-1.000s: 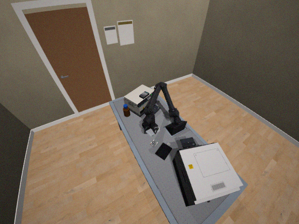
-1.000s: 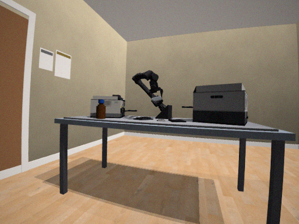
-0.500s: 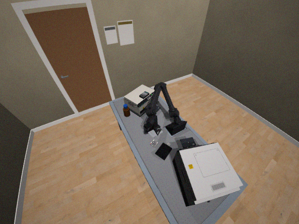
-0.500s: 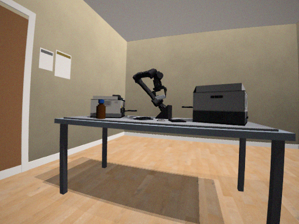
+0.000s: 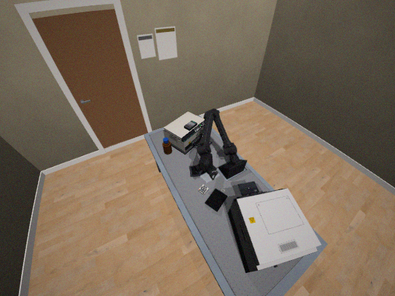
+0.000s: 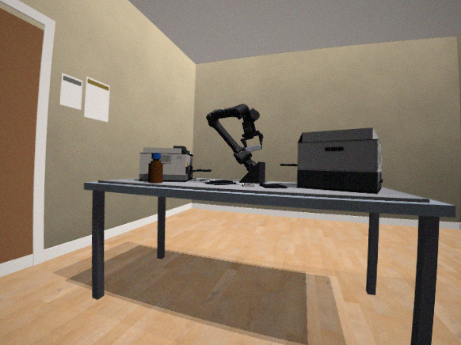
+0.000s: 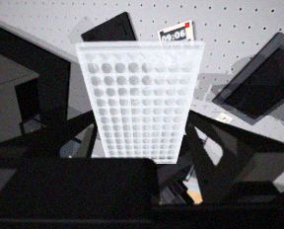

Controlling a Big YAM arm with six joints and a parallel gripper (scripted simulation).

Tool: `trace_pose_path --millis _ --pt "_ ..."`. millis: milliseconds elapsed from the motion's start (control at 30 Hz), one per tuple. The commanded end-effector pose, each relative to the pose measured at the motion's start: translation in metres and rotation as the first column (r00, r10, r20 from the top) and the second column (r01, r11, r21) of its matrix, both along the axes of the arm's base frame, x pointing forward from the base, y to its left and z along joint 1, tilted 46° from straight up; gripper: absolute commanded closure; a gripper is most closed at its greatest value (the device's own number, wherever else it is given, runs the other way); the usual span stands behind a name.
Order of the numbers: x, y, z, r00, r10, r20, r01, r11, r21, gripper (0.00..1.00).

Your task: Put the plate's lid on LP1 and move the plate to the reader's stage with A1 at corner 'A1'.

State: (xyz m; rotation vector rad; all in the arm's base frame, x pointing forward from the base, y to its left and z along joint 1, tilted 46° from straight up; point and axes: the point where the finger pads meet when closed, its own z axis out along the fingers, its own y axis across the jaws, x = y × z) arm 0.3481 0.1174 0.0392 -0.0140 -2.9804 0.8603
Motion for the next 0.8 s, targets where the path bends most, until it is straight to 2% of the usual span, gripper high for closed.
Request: trace_pose_path --millis 0,367,500,667,767 --pt "0.016 0.021 0.012 0.998 -0.015 0.058 0.014 1.0 0.021 0.14" --pt "-0.005 0.046 -0.006 0.999 -0.041 0.032 0.041 0.999 0.01 0.14" --pt "-0.003 0.051 -0.006 0.997 -0.063 0.049 0.062 0.998 0.018 0.14" --pt "-0.003 0.063 -0.003 0.997 -0.035 0.067 0.033 0.999 0.031 0.14" --pt "-0.013 0.073 -0.011 0.995 -0.074 0.06 0.074 0.997 0.014 0.14"
